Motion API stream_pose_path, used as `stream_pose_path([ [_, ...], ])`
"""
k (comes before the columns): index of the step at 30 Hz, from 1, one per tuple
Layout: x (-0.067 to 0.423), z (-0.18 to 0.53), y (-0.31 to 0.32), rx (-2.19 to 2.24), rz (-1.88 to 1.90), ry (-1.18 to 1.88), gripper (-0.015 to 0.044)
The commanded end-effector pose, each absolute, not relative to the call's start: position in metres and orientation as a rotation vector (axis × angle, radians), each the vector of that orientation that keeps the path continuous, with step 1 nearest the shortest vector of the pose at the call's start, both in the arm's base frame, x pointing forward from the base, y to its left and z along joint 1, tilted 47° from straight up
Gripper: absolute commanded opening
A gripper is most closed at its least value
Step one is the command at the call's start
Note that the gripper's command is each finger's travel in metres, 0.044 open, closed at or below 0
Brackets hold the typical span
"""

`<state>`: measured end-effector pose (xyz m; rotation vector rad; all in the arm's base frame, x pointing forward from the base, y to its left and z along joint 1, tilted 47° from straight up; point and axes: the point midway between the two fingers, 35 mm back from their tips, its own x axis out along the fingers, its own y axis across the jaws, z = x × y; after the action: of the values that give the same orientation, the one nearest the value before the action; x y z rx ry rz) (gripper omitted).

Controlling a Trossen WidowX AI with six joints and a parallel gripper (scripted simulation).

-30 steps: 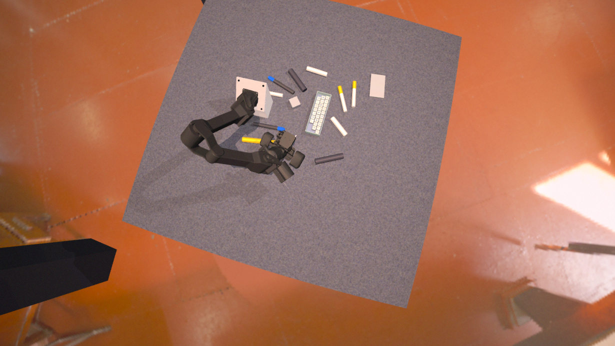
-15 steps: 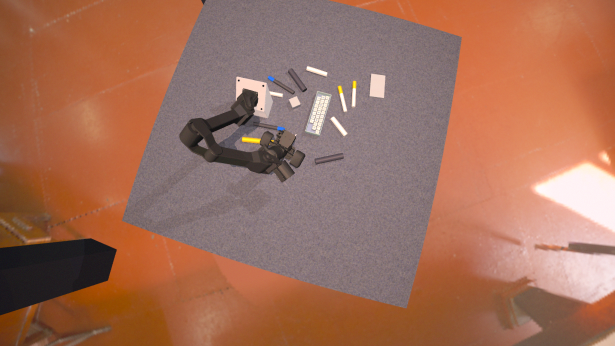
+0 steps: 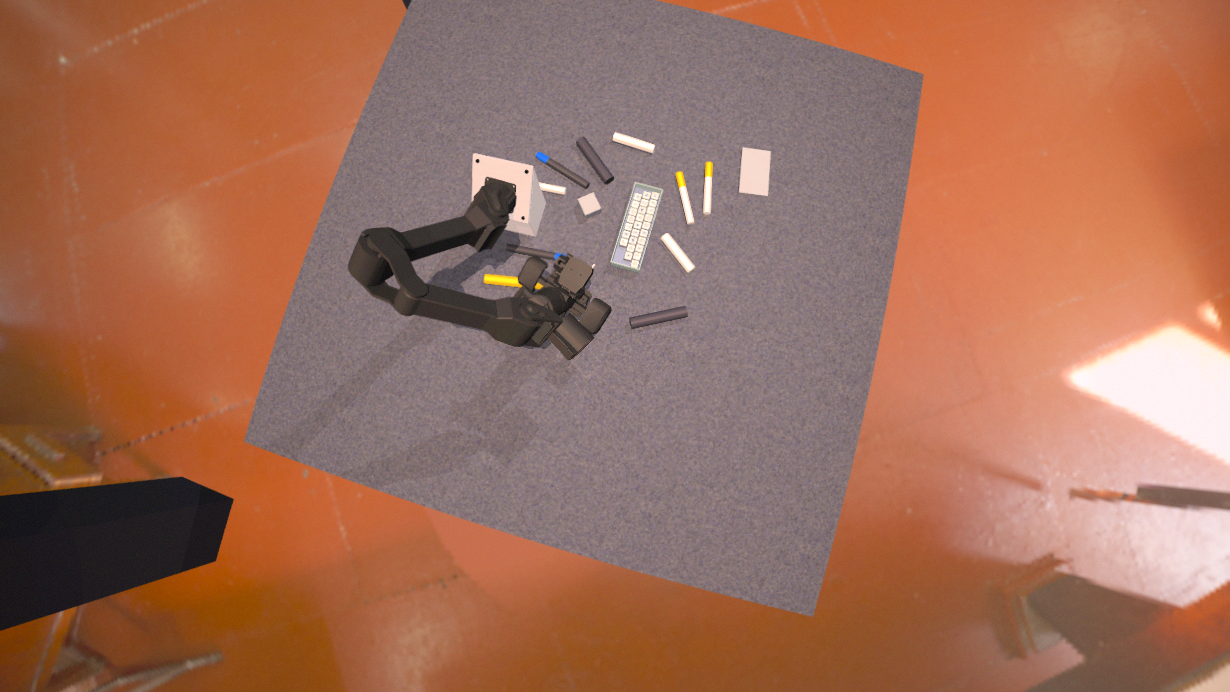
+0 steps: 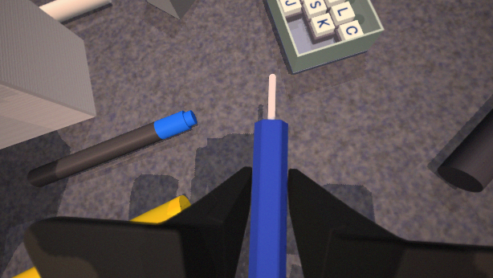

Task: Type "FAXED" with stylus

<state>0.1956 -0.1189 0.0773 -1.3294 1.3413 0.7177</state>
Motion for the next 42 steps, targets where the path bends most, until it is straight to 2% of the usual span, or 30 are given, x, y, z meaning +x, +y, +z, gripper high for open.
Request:
stream_pose_path([
  [1,0.203,0.076,-0.114,-1.244,0.687,1.347,0.0],
  [42,0.279,0.037,-0.036,-0.109,0.104,1.612,0.0],
])
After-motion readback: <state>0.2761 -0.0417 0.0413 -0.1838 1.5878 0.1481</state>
